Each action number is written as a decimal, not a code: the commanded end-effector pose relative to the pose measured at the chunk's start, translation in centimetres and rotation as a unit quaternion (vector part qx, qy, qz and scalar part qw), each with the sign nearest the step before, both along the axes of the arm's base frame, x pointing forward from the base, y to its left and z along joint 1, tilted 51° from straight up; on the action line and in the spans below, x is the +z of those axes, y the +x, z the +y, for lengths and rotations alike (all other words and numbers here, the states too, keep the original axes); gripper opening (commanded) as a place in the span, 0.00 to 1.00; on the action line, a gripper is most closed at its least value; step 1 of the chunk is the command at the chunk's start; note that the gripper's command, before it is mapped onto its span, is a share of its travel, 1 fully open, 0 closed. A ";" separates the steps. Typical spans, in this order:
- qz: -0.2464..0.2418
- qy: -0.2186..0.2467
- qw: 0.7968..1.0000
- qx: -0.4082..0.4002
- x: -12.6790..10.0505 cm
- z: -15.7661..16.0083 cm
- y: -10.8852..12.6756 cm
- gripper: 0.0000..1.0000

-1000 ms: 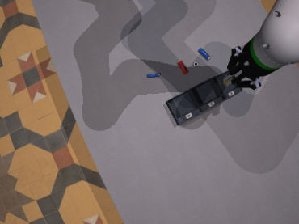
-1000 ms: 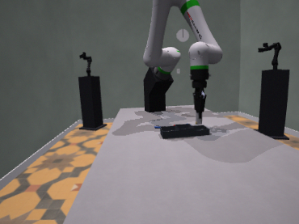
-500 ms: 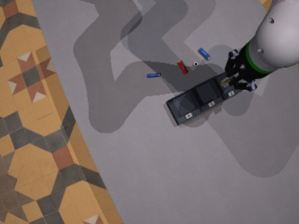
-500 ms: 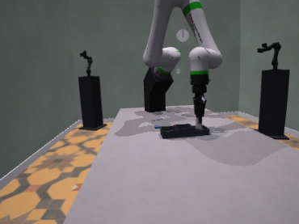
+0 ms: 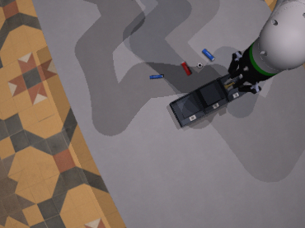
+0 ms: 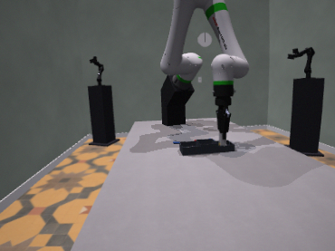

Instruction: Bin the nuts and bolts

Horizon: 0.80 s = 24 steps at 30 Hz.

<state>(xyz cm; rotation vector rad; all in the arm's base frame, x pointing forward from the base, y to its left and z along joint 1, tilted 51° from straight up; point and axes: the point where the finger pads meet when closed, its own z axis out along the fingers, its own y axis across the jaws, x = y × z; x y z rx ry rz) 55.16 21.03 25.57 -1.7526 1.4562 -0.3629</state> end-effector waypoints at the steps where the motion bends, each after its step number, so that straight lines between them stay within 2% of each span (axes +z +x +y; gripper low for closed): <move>1: 0.000 0.000 1.000 0.000 0.0 0.0 0.0 0.18; 24: 0.000 0.000 1.000 0.000 0.6 -0.4 -0.6 0.18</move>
